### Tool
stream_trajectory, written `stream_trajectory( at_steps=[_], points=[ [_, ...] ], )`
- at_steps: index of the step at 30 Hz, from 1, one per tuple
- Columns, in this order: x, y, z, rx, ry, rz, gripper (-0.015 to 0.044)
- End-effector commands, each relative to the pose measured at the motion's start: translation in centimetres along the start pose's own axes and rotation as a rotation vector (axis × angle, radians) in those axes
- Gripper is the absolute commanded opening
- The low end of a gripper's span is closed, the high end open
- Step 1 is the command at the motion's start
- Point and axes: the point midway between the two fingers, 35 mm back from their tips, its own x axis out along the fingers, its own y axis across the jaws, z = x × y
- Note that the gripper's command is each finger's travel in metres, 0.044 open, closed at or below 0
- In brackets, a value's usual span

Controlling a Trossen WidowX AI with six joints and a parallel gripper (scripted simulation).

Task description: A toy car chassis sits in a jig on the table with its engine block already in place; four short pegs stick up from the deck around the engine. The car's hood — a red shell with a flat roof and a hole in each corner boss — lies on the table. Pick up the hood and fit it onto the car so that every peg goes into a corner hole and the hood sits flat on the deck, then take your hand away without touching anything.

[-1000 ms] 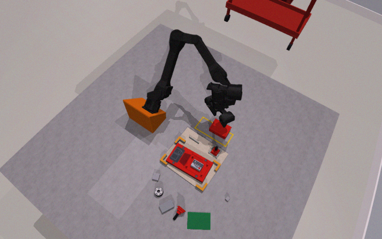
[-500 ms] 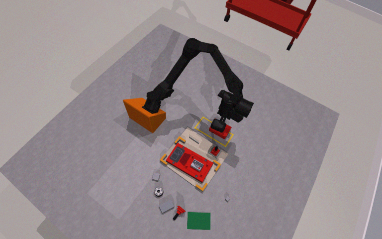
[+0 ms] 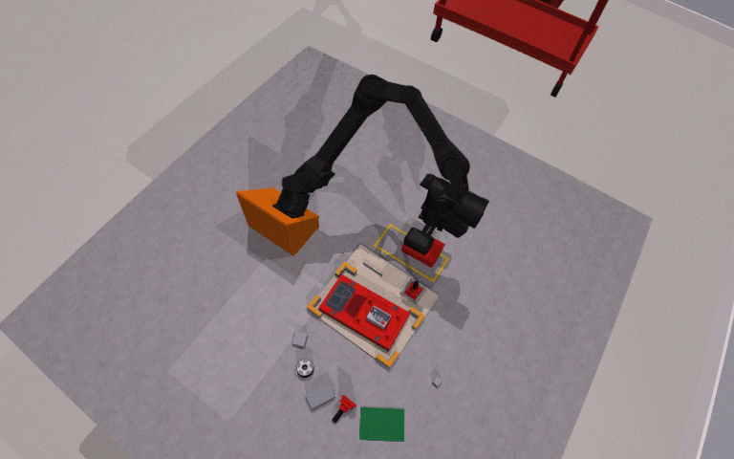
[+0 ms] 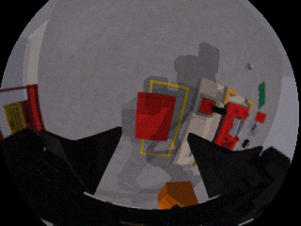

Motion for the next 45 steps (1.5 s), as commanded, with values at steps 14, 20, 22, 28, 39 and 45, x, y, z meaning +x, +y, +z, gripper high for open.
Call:
stream_trajectory(
  at_steps=[14,20,22,28,39,45],
  points=[
    [1.1,-0.1,0.1,0.010,0.002,0.003,0.0440],
    [1.5,-0.1,0.0,0.010,0.002,0.003,0.0440],
    [1.6,-0.1,0.0,0.010,0.002,0.003,0.0440],
    [2.0,-0.1,0.0,0.010,0.002,0.003,0.0440],
    [2.7,-0.1,0.0,0.010,0.002,0.003,0.0440],
    [3.1,-0.1,0.0,0.010,0.002,0.003,0.0440]
  ],
)
